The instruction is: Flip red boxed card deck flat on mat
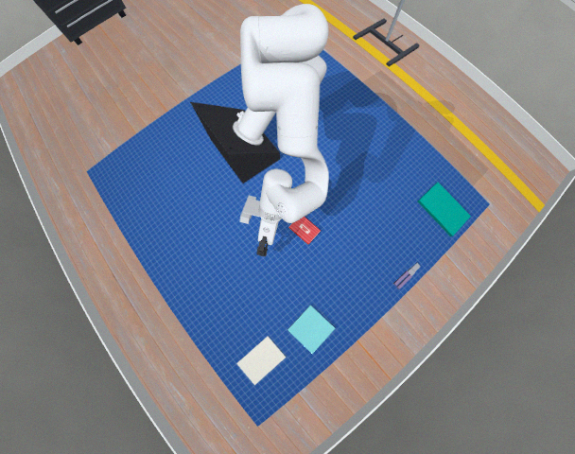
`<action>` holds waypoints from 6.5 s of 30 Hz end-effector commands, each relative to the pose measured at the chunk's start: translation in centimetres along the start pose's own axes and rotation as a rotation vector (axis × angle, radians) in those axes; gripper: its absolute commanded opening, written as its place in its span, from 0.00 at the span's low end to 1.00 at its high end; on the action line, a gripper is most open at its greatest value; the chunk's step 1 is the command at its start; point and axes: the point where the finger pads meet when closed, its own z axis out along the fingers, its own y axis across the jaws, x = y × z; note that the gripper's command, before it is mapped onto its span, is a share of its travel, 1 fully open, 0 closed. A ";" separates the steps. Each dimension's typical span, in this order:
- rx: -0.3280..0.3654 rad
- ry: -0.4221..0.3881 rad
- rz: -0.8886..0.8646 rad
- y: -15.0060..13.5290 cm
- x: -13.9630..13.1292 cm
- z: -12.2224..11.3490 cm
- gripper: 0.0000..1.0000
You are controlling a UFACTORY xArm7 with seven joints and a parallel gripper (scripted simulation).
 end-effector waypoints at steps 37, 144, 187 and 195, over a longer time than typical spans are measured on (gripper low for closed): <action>-0.536 0.027 0.508 9.5 -12.5 -3.9 1.00; -0.034 -0.709 -2.539 7.4 -16.5 -3.1 0.98; -0.034 -0.709 -2.539 9.0 -16.9 -0.2 0.98; -0.034 -0.709 -2.539 9.2 -16.9 0.1 0.98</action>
